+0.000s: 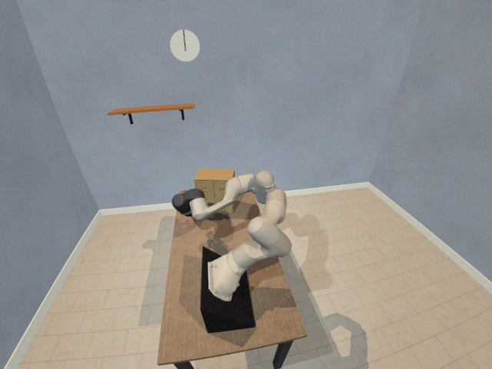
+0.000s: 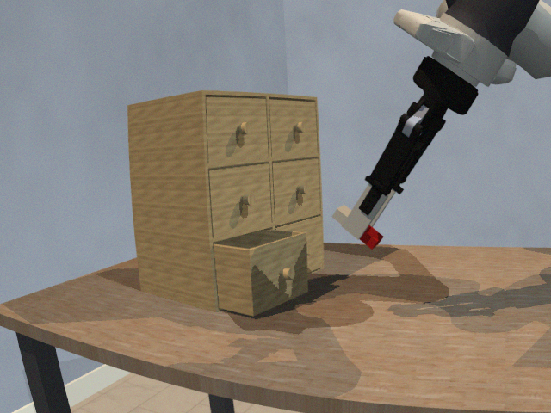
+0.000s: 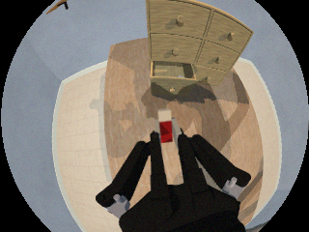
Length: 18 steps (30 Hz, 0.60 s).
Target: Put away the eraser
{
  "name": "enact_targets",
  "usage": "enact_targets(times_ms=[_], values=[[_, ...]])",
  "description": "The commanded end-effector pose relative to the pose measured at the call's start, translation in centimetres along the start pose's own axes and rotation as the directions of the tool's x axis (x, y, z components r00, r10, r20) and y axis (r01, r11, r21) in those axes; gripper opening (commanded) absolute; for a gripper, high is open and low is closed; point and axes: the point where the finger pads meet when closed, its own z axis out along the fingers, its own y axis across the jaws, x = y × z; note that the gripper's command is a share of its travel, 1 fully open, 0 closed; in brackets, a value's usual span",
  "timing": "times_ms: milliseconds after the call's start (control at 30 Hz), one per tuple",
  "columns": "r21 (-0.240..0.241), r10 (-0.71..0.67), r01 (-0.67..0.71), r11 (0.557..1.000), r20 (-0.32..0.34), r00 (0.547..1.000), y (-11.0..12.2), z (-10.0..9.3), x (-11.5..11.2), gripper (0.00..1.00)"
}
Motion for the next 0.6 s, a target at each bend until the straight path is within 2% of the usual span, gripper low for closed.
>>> enact_targets(times_ms=[0, 233, 300, 567], values=[[-0.013, 0.125, -0.130, 0.991, -0.175, 0.977, 0.18, 0.18, 0.62, 0.11], [-0.013, 0.116, -0.130, 0.991, -0.370, 0.922, 0.11, 0.15, 0.11, 0.11], [-0.013, 0.116, -0.130, 0.991, -0.370, 0.922, 0.11, 0.15, 0.11, 0.11], [-0.013, 0.106, -0.130, 0.991, -0.497, 0.861, 0.07, 0.14, -0.25, 0.11]])
